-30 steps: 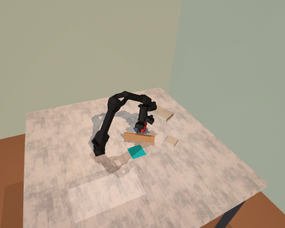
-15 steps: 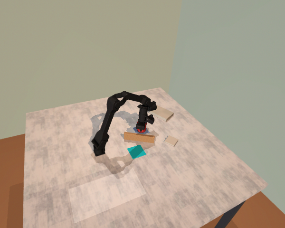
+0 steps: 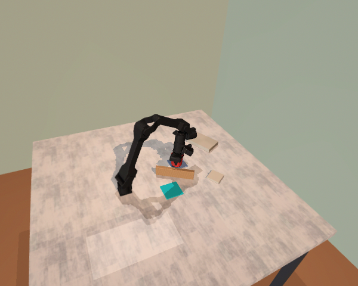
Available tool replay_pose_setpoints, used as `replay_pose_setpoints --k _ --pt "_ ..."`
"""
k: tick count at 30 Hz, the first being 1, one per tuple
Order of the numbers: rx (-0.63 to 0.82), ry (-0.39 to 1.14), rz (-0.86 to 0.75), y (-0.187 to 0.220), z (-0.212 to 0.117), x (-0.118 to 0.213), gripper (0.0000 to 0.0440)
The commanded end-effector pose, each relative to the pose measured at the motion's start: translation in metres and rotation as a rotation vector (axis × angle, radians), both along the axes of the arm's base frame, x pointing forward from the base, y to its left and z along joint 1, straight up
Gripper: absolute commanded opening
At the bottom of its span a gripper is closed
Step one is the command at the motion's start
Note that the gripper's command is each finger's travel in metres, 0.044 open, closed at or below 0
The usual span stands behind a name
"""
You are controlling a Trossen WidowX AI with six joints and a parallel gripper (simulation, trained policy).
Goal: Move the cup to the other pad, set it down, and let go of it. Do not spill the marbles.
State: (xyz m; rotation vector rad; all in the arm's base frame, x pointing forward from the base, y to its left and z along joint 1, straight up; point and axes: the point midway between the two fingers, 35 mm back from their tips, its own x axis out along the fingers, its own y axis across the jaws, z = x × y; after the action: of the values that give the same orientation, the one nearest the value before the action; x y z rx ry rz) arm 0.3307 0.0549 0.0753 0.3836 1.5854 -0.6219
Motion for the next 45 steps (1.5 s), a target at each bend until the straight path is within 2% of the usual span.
replay_pose_setpoints --k 1,21,45 --pt "0.002 -0.025 -0.023 -0.004 0.016 -0.001 0.0" --pt "0.033 -0.124 -0.179 -0.035 0.08 -0.007 0.0" --pt "0.023 -0.245 -0.361 -0.097 0.101 -0.011 0.0"
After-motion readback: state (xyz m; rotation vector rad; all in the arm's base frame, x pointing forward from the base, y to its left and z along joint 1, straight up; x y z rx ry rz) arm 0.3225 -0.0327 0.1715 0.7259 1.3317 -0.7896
